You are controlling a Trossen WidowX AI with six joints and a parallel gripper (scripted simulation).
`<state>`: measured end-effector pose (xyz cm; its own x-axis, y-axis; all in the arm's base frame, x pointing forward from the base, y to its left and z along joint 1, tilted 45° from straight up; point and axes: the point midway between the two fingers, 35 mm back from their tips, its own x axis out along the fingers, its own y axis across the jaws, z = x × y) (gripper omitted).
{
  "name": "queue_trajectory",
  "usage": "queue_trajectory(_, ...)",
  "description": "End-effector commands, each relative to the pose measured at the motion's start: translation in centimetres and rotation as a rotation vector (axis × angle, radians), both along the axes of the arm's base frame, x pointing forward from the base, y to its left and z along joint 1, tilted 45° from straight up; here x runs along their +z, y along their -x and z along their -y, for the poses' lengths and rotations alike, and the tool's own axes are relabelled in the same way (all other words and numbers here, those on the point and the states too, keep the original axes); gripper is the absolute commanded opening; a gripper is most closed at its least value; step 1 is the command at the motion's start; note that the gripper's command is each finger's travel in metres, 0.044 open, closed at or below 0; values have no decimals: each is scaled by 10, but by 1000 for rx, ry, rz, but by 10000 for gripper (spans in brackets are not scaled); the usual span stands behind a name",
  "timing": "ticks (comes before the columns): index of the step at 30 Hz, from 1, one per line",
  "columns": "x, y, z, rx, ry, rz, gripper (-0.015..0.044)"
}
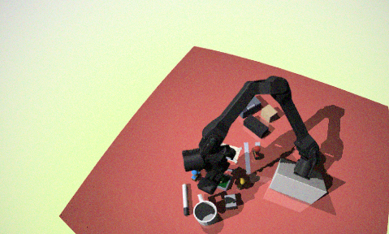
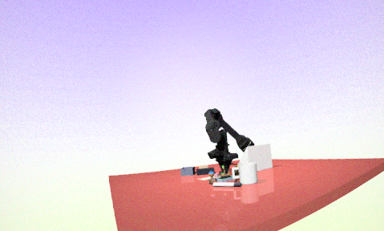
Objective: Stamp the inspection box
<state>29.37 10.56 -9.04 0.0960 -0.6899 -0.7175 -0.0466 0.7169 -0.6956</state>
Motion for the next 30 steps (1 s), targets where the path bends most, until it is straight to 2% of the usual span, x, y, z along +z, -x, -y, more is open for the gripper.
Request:
queue_trajectory(1, 0, 0, 1, 2, 2, 2, 0)
queue_trajectory(30, -3, -1, 3, 2, 2, 2, 0)
